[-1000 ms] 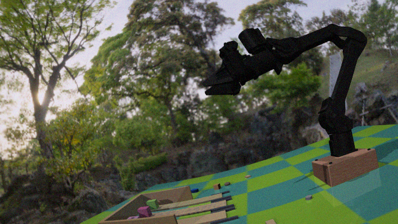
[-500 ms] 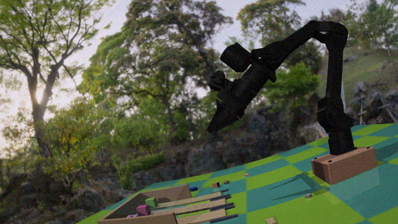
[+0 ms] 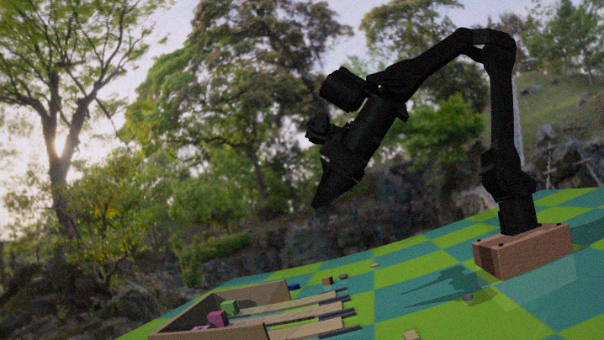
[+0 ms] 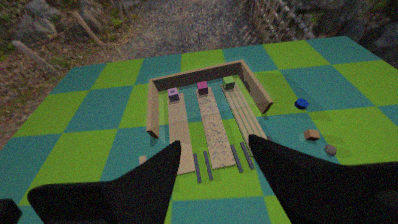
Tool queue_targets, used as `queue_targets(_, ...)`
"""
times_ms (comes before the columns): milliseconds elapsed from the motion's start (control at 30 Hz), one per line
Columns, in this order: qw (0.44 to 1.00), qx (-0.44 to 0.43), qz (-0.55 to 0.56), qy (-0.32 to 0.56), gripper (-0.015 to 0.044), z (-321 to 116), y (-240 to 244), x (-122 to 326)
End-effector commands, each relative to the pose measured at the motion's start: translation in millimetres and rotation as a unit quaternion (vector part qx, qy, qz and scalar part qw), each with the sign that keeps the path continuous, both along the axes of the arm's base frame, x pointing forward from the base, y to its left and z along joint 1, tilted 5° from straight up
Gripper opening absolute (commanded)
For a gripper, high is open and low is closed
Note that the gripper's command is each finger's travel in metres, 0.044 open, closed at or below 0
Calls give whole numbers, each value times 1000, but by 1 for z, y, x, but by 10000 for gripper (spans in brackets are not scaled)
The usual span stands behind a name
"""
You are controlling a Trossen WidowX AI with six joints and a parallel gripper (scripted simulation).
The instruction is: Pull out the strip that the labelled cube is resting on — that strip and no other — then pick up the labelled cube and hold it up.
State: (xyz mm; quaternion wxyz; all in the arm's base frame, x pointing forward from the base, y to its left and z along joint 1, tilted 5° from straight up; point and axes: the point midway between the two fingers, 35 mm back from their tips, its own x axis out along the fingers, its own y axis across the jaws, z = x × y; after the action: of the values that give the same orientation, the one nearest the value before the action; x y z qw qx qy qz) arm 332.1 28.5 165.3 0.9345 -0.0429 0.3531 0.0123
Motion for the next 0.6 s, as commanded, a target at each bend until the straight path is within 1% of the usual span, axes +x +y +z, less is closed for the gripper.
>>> queue_targets(0,997,-3,10,83,216,-19,12,13)
queue_targets(267,962,-23,29,270,6,-64,39,35)
queue_targets(433,923,-40,36,382,0,-97,55,40)
queue_targets(567,909,-46,38,413,0,-107,63,42)
